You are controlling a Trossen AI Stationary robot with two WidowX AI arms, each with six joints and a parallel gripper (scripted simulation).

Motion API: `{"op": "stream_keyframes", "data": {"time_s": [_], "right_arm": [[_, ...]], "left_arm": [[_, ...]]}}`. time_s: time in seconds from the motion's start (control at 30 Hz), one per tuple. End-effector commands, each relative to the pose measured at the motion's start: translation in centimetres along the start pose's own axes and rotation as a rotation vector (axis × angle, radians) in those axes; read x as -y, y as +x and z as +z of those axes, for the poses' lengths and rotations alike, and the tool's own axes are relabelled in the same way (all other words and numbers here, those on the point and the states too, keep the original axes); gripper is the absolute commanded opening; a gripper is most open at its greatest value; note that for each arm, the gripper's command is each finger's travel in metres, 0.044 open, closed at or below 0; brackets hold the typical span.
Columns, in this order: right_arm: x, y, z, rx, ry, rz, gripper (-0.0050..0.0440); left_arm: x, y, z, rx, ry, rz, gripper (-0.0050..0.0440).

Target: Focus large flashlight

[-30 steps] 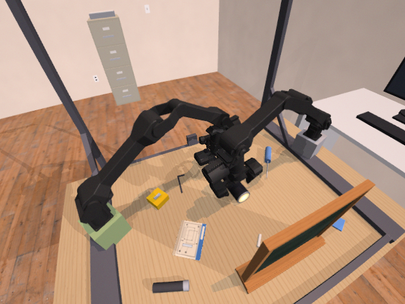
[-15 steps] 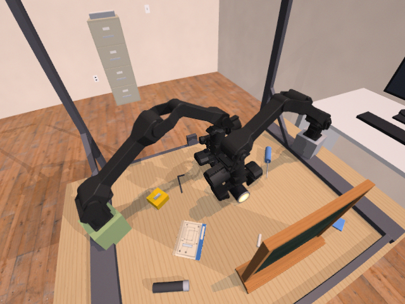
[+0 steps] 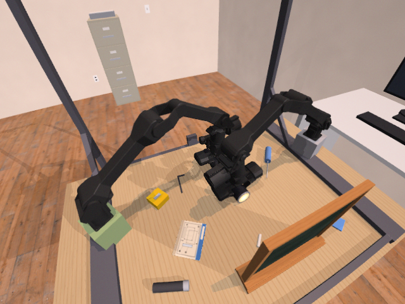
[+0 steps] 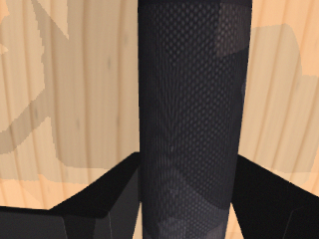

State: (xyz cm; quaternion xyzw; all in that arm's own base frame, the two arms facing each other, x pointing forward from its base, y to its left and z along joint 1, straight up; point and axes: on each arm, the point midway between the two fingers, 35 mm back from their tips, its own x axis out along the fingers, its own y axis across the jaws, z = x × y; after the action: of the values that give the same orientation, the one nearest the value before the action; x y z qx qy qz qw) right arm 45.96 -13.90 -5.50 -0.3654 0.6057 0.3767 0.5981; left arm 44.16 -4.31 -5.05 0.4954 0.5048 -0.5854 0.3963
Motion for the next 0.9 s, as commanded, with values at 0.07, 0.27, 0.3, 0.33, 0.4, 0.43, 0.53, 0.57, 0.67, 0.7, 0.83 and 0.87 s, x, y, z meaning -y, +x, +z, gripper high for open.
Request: {"op": "stream_keyframes", "data": {"time_s": [0.07,0.27,0.3,0.33,0.4,0.43,0.53,0.57,0.67,0.7,0.83,0.87], "right_arm": [[0.82,-1.65,0.13,0.007,0.004,-0.045,0.0131],[0.82,-1.65,0.13,0.007,0.004,-0.045,0.0131],[0.82,-1.65,0.13,0.007,0.004,-0.045,0.0131],[0.82,-1.65,0.13,0.007,0.004,-0.045,0.0131],[0.82,-1.65,0.13,0.007,0.004,-0.045,0.0131],[0.82,-1.65,0.13,0.007,0.004,-0.045,0.0131],[0.82,-1.65,0.13,0.007,0.004,-0.045,0.0131],[0.82,-1.65,0.13,0.007,0.004,-0.045,0.0131],[0.82,-1.65,0.13,0.007,0.004,-0.045,0.0131],[0.82,-1.65,0.13,0.007,0.004,-0.045,0.0131],[0.82,-1.65,0.13,0.007,0.004,-0.045,0.0131],[0.82,-1.65,0.13,0.007,0.004,-0.045,0.0131]], "left_arm": [[-0.33,-1.27,-0.1,-0.004,-0.001,0.032,0.0226],[0.05,-1.04,-0.08,-0.003,-0.001,0.093,0.0226],[0.05,-1.05,-0.08,-0.003,0.0,0.105,0.0226],[0.05,-1.05,-0.08,-0.002,0.0,0.118,0.0226],[0.07,-1.06,-0.08,-0.002,0.0,0.142,0.0226],[0.08,-1.06,-0.08,-0.002,0.0,0.155,0.0226],[-0.12,-1.25,-0.1,-0.002,-0.001,0.154,0.0226],[-0.12,-1.25,-0.1,-0.002,-0.001,0.154,0.0226],[0.16,-1.05,-0.09,-0.001,-0.002,0.217,0.0226],[0.14,-1.06,-0.09,-0.001,-0.001,0.227,0.0226],[0.21,-1.02,-0.09,0.0,-0.003,0.277,0.0226],[0.22,-1.02,-0.09,0.0,-0.003,0.289,0.0226]]}}
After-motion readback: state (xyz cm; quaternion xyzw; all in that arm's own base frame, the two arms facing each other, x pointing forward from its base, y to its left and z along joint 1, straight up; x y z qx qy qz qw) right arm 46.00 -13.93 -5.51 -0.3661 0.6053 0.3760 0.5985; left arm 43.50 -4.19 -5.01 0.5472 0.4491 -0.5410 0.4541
